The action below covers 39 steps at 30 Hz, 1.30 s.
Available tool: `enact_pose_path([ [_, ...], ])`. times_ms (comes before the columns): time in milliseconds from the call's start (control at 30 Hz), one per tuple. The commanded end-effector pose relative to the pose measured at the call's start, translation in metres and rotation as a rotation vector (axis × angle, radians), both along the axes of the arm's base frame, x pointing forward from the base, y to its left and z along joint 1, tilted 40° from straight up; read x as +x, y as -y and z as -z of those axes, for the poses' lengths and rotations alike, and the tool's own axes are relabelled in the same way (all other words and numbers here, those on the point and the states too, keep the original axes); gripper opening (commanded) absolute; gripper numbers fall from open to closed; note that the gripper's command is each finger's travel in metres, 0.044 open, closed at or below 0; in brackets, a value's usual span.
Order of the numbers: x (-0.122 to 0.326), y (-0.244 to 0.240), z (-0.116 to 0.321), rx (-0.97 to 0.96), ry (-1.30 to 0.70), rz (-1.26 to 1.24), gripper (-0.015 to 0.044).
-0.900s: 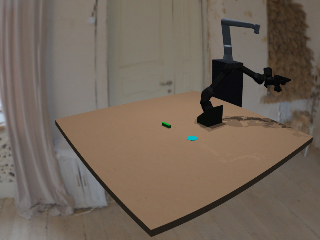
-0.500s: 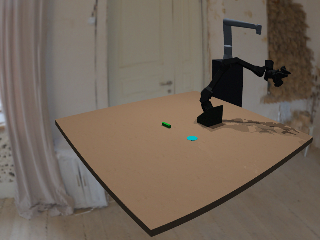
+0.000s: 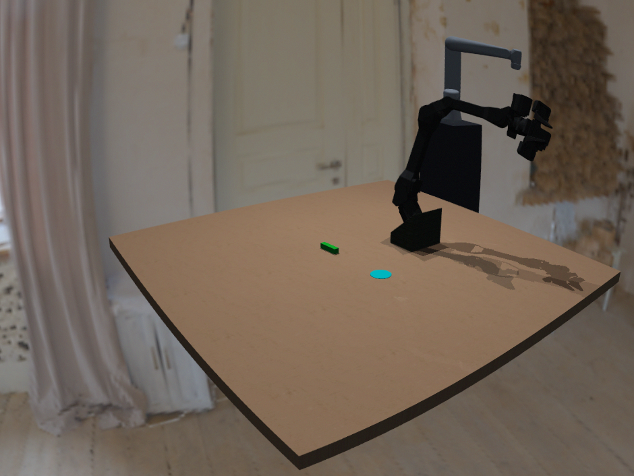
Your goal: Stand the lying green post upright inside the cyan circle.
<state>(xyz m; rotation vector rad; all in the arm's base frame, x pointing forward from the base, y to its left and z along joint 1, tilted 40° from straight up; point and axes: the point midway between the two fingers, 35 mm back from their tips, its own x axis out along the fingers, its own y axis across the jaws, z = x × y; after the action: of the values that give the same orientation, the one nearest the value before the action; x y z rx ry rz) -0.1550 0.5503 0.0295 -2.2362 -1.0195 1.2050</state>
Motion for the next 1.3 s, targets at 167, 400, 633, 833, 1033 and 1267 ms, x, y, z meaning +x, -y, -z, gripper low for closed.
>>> enact_pose_path([
  [167, 0.120, 0.007, -0.015, 0.076, -0.244, 0.423, 0.0233],
  [400, 0.216, 0.035, -0.026, 0.190, -0.422, 0.798, 0.0233],
  [633, 0.301, 0.081, -0.038, 0.352, -0.570, 1.177, 0.0233],
  [833, 0.363, 0.132, -0.048, 0.530, -0.669, 1.498, 0.0233],
  [1033, 0.412, 0.192, -0.058, 0.748, -0.735, 1.810, 0.0233],
  [1267, 0.452, 0.269, -0.070, 1.057, -0.761, 2.152, 0.0233],
])
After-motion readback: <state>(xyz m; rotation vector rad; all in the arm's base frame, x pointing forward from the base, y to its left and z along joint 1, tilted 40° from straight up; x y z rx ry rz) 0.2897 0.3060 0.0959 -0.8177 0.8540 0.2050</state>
